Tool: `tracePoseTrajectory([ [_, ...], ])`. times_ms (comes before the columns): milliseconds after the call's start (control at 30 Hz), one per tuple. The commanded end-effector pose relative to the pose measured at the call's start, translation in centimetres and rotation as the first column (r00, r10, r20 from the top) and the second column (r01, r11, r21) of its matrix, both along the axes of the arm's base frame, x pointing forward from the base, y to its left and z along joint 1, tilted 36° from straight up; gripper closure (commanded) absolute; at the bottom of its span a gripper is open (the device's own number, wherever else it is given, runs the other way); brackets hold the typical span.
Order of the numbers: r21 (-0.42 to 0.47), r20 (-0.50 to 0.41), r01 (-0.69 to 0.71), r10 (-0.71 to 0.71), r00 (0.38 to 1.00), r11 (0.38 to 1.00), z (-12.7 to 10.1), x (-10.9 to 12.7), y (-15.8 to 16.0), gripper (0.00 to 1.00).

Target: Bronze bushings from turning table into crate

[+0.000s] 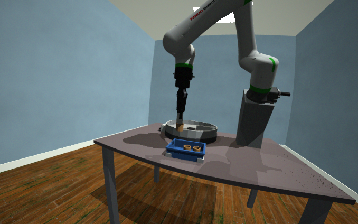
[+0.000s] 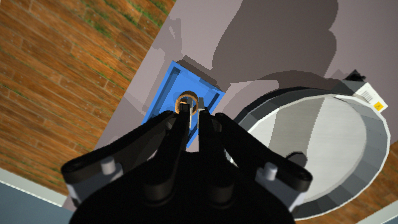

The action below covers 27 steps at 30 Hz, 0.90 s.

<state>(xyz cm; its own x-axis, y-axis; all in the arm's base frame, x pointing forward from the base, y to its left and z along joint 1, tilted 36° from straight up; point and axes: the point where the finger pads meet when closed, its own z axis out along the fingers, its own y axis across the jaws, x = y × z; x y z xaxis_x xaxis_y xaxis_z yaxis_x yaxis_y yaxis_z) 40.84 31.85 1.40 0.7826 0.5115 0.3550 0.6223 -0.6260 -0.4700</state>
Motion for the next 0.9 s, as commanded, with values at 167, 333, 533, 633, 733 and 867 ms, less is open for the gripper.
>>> tracePoseTrajectory([
  [167, 0.0, 0.0, 0.0, 0.0, 1.0, 1.0, 0.0, 0.0, 0.0, 1.0],
  [333, 0.0, 0.0, 0.0, 0.0, 1.0, 1.0, -0.3, 0.0, 0.2, 1.0],
  [533, 0.0, 0.0, 0.0, 0.0, 1.0, 1.0, -2.6, 0.0, 1.9, 1.0],
  [633, 0.0, 0.0, 0.0, 0.0, 1.0, 1.0, -3.1, 0.0, 2.3, 1.0],
  [733, 0.0, 0.0, 0.0, 0.0, 1.0, 1.0, -4.5, -0.1, 3.3, 1.0],
  [867, 0.0, 0.0, 0.0, 0.0, 1.0, 1.0, -5.5, -0.1, 4.0, 1.0],
])
